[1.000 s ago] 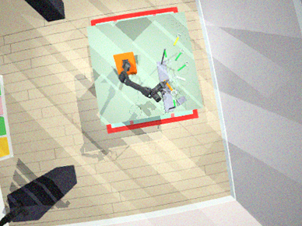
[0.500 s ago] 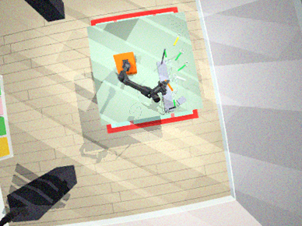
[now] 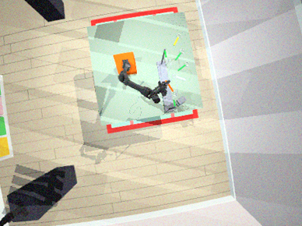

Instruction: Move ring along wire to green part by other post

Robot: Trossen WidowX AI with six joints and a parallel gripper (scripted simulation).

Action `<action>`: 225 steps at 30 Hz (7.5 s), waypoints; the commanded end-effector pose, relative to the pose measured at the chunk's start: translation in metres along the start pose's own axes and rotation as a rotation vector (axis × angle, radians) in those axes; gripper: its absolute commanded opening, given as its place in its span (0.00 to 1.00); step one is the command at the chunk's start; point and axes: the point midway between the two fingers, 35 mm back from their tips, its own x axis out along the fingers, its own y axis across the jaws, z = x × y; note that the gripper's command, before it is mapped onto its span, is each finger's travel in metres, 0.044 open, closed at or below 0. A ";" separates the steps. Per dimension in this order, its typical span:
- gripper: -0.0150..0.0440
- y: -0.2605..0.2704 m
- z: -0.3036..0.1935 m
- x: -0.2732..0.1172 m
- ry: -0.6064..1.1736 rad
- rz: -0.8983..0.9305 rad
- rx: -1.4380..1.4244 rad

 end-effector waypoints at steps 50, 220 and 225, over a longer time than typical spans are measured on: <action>0.00 -0.007 0.003 -0.002 0.010 -0.284 -0.503; 0.00 -0.007 0.045 -0.023 -0.060 -1.349 -2.375; 0.00 -0.005 0.046 -0.024 -0.064 -1.378 -2.431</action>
